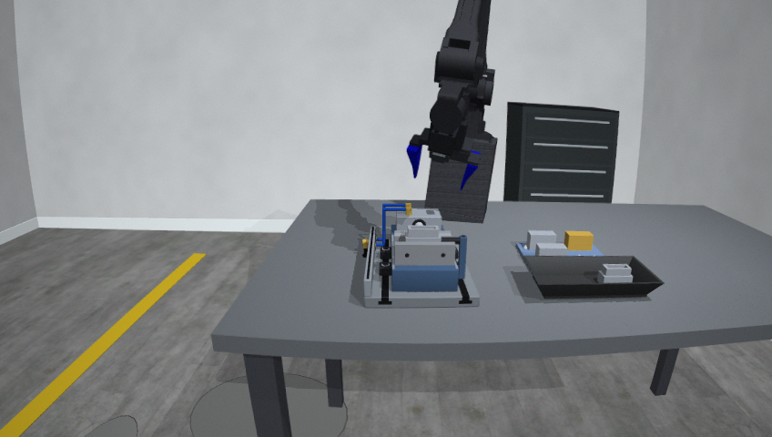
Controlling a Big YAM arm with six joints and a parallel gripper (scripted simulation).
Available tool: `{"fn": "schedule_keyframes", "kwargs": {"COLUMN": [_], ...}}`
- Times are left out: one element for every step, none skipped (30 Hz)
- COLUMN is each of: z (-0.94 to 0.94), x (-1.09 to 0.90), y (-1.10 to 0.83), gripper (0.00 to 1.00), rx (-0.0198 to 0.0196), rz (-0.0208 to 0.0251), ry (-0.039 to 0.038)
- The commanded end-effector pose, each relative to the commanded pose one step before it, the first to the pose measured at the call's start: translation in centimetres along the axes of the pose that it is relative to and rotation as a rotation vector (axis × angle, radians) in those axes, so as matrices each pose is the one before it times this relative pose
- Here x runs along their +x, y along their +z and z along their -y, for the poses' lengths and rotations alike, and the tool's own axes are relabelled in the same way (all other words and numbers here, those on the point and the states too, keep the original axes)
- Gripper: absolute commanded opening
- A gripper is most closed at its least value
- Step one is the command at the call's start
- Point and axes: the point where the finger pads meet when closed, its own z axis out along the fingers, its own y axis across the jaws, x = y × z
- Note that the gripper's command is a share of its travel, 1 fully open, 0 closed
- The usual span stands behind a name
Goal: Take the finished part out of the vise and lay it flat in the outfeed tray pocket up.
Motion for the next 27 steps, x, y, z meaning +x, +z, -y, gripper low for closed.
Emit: {"fn": "schedule_keyframes", "kwargs": {"z": [0.058,0.000,0.126,0.036,0.051,0.102,0.181,-0.045,-0.085,-0.131,-0.201,-0.289,0.009,-0.400,-0.293,-0.332,-0.503,0.000,0.000,0.162,-0.737,0.000,-0.879,0.000,-0.852,0.002,-0.842], "x": [-0.204,0.000,-0.967,-0.423,-0.593,-0.210,-0.440,-0.600,-0.759,-0.814,-0.915,-1.004,-0.003,-1.060,0.126,-1.162,0.275,0.000,0.000,-1.096,-1.165,0.000,-1.076,0.000,-0.877,0.002,-0.733], "y": [-0.293,0.000,-0.823,-0.156,-0.081,0.225,-0.114,-0.179,-0.224,-0.264,-0.300,-0.329,0.000,-0.350,-0.008,-0.357,-0.004,0.000,0.000,-0.354,-0.375,0.000,-0.357,0.000,-0.329,0.000,-0.301], "gripper": [1.00,1.00,1.00,1.00,1.00,1.00,1.00,1.00,1.00,1.00,1.00,1.00,1.00,1.00,1.00,1.00,1.00,1.00,1.00,1.00,1.00,1.00,1.00,1.00,1.00,1.00,1.00], "rx": [0.00011,0.00000,0.00019,-0.00156,-0.00401,-0.00458,-0.00614,-0.00714,-0.00957,-0.01161,-0.01398,-0.01596,0.00005,-0.01916,0.00292,-0.02313,0.00217,0.00000,0.00000,-0.01731,-0.02639,-0.00001,-0.02630,-0.00133,-0.02213,-0.00172,-0.02113], "rz": [0.00835,0.00000,0.02558,0.00632,0.00588,-0.00288,0.00726,0.01029,0.01266,0.01088,0.01117,0.01047,0.00114,0.01091,0.00147,0.00900,0.00129,0.00000,0.00000,-0.00453,0.01151,0.00002,0.00911,0.00103,0.00292,0.00119,0.00090], "ry": [0.00142,0.00000,0.00761,0.01438,0.01313,0.02238,0.03421,0.03953,0.05007,0.05993,0.06909,0.07410,0.00292,0.08342,-0.00806,0.09294,-0.01304,0.00000,0.00000,0.10600,0.09240,0.00000,0.08412,0.00589,0.07963,0.00727,0.07972]}}
